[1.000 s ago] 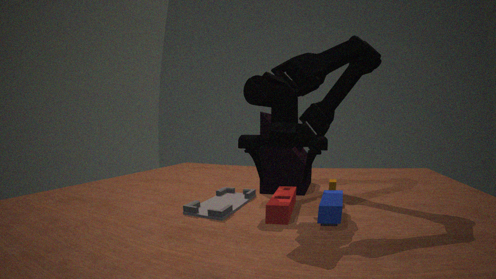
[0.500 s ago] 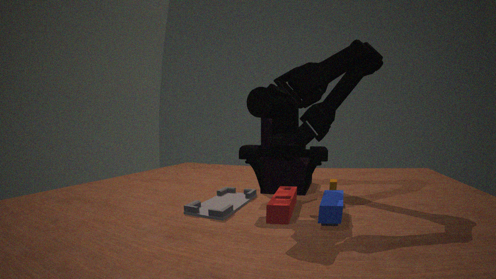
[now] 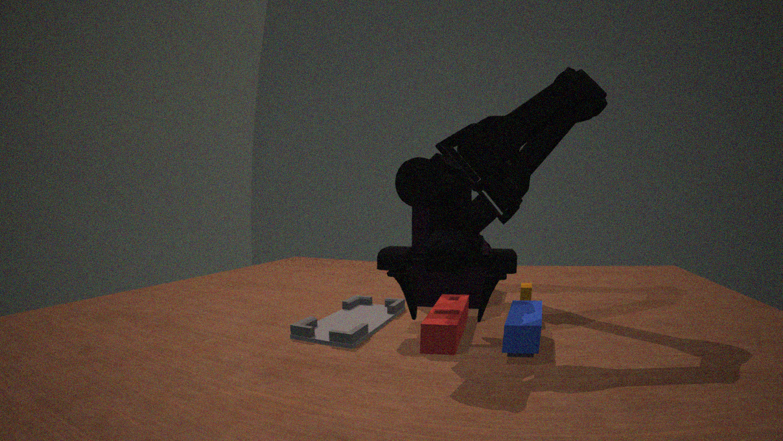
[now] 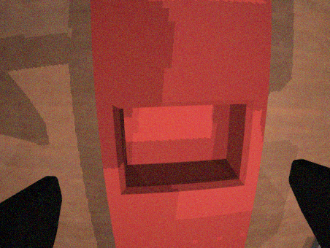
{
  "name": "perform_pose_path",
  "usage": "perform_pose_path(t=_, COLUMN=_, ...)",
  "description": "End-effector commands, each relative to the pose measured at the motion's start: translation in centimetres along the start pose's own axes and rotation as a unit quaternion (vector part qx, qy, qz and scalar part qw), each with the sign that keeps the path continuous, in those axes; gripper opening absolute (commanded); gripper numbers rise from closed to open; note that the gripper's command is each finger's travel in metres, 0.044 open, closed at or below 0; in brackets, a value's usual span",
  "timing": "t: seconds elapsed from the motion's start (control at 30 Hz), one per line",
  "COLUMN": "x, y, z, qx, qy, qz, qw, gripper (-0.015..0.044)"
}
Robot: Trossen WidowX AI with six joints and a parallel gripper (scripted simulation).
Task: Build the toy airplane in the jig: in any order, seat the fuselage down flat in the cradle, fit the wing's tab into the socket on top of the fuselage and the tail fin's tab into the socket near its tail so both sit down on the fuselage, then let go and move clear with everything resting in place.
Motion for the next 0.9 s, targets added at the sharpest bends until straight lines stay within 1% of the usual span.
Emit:
perform_pose_path(t=0.0, x=-0.26, y=0.06, z=-0.88, qx=0.005, qy=0.001, qz=-0.005, qw=1.0, gripper=0.044)
perform_pose_path(t=0.17, x=-0.3, y=0.11, z=-1.42, qx=0.005, qy=0.001, qz=-0.005, qw=1.0, gripper=0.044)
perform_pose_path(t=0.5, x=-0.3, y=0.11, z=-1.42, qx=0.005, qy=0.001, qz=-0.005, qw=1.0, gripper=0.0177)
perform_pose_path(t=0.73, x=-0.3, y=0.11, z=-1.42, qx=0.005, qy=0.001, qz=-0.005, qw=1.0, gripper=0.0131)
perform_pose_path(t=0.87, x=-0.22, y=0.03, z=-1.03, qx=0.004, qy=0.001, qz=-0.005, qw=1.0, gripper=0.0026)
Point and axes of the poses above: the point midway between the two fingers, 35 mm back from their tips, its own z axis back along the fingers, its own y axis across the jaws, x = y × z, the point moved 9 cm from there along z, back along the fingers, and after that the axes turned 11 degrees about z, right-handed, at the moved point
